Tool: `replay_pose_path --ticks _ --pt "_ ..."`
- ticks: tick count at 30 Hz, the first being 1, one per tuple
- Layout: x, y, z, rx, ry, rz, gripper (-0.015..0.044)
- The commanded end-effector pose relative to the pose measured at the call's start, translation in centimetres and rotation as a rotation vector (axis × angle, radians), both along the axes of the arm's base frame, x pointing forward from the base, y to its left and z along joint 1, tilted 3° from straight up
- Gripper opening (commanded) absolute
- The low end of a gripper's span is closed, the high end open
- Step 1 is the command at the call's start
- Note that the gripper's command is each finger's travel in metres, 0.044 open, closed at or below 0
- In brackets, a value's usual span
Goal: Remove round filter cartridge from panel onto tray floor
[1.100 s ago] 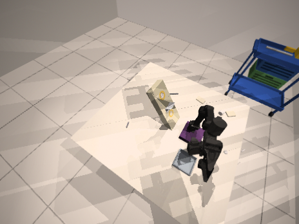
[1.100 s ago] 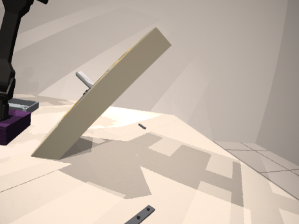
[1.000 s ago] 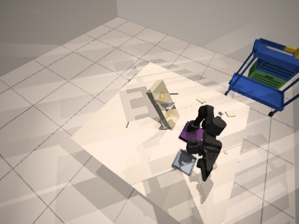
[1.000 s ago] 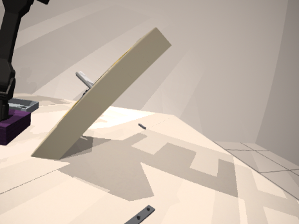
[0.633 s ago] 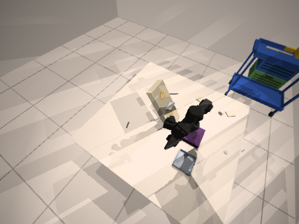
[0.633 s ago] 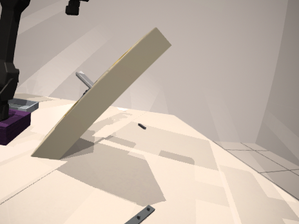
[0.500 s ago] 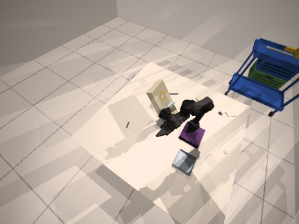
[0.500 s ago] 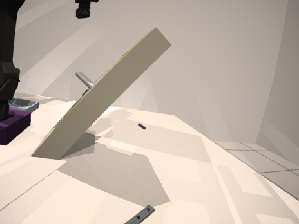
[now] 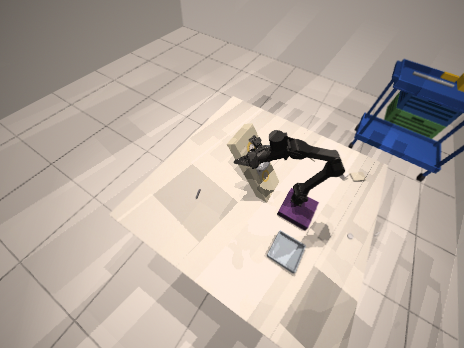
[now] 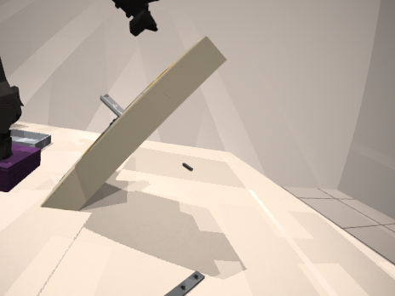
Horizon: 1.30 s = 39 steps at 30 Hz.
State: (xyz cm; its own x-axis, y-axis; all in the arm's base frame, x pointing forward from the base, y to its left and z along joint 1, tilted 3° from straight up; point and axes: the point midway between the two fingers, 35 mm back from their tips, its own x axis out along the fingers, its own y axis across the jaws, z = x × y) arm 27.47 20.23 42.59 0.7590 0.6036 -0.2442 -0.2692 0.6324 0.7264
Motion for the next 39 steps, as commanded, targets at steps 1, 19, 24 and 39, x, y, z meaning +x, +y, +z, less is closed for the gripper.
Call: replay_pose_path --ticks 1,19,24,39 --pt "1.1 -5.9 -3.2 -0.156 -0.006 -0.121 0.0099" --pt "-1.9 -20.8 -12.9 -0.554 0.128 -0.407 0.0099" --pt "-1.7 -20.8 -13.0 -0.554 0.128 -0.407 0.0099" --pt "0.4 -20.8 -14.1 -0.554 0.126 -0.408 0.0099"
